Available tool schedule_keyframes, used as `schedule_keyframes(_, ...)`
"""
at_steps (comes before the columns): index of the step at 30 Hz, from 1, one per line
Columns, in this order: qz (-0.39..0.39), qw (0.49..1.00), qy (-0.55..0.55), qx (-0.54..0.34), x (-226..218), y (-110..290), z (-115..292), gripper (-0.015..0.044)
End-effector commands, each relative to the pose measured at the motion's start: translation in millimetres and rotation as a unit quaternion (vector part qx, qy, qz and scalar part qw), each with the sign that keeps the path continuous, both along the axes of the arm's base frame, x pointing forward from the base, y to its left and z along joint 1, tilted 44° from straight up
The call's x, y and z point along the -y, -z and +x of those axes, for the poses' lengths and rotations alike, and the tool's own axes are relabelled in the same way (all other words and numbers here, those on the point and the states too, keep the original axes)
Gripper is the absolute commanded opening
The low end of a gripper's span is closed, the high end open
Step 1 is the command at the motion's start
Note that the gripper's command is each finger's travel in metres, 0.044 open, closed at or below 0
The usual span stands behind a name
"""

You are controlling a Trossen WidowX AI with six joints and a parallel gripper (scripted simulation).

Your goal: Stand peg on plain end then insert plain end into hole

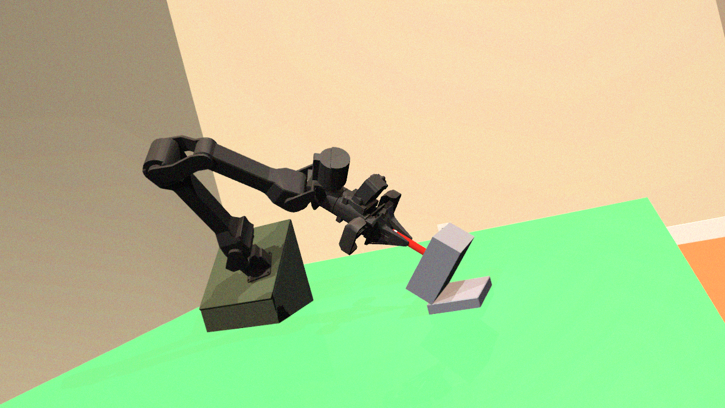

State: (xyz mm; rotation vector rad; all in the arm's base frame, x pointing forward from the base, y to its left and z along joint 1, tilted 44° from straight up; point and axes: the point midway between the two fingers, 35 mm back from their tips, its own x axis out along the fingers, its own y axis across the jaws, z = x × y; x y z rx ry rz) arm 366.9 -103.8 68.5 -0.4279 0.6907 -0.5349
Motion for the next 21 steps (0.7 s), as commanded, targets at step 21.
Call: schedule_keyframes(21, -0.001, 1.0, -0.002, 0.0, 7.8, 7.6, 9.4, 0.0)
